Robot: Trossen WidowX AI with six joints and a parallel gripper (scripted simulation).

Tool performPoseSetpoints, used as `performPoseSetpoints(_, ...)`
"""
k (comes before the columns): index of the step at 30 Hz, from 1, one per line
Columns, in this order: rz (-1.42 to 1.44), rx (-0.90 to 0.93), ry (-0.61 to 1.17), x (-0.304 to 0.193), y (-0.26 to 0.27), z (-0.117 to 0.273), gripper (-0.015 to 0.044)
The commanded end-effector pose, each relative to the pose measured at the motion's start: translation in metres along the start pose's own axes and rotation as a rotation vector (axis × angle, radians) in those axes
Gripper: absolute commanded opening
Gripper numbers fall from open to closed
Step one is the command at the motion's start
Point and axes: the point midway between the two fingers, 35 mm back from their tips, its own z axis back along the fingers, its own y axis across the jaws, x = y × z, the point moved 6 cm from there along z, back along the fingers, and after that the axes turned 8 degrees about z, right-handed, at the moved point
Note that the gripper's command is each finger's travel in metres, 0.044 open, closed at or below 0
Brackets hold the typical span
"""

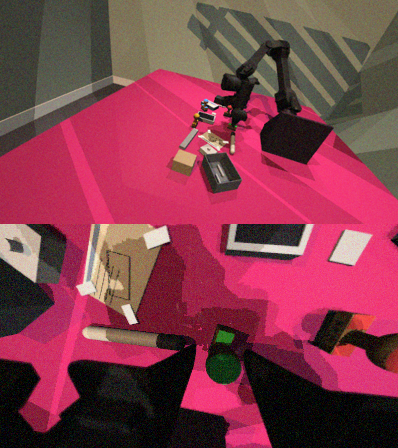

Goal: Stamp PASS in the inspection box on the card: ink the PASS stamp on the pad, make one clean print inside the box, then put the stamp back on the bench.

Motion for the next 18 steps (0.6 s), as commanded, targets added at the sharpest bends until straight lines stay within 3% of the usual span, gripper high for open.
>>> performPoseSetpoints(1,0.008,-0.008,0.006,-0.003,-0.0004,-0.0075,0.0225)
performPoseSetpoints(10,0.008,-0.01,0.007,-0.0042,-0.0008,-0.0146,0.0225)
performPoseSetpoints(13,0.0,-0.004,0.004,-0.0024,-0.0006,-0.0126,0.0147)
performPoseSetpoints(18,0.0,-0.004,0.004,-0.0024,-0.0006,-0.0126,0.0113)
